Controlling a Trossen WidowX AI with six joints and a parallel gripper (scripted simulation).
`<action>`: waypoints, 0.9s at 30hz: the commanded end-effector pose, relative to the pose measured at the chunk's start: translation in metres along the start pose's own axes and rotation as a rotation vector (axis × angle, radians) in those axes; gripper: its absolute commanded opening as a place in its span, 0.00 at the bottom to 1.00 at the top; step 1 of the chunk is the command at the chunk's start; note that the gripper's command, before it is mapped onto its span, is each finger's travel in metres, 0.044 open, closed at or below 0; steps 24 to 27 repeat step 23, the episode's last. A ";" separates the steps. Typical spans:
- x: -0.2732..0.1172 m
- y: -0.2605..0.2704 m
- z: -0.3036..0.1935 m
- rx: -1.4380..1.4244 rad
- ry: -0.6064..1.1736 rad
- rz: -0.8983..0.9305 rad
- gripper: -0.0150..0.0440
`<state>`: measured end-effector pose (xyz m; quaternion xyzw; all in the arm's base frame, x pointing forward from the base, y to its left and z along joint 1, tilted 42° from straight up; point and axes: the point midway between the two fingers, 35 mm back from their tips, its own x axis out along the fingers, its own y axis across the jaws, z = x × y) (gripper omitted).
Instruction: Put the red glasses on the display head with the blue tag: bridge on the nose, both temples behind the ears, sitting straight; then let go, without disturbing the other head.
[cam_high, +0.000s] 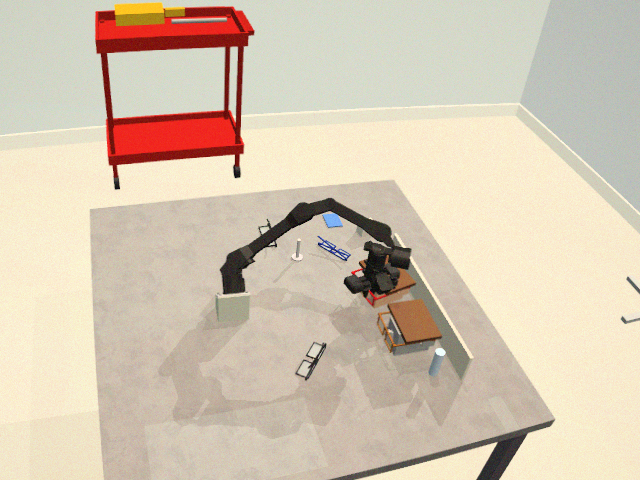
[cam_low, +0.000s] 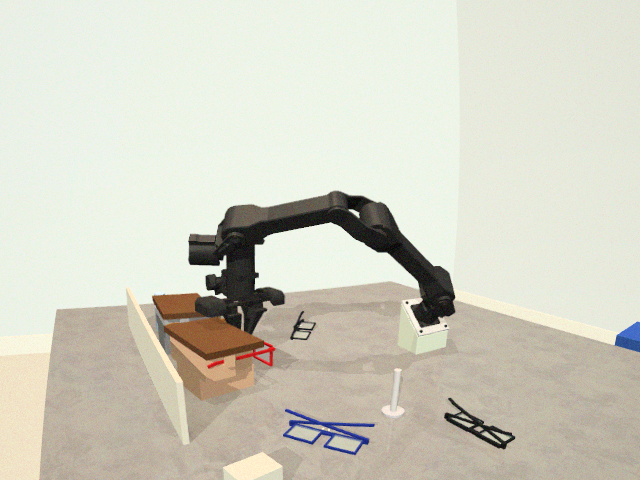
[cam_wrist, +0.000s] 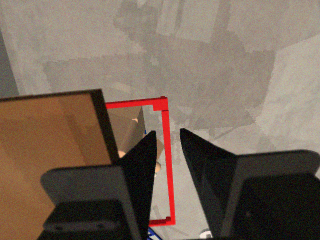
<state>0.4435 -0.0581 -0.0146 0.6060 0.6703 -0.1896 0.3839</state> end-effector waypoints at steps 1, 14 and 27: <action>-0.021 0.000 0.002 -0.003 -0.008 0.002 0.44; -0.036 -0.034 0.003 0.000 -0.009 -0.001 0.44; -0.047 -0.058 0.003 0.001 -0.009 -0.002 0.44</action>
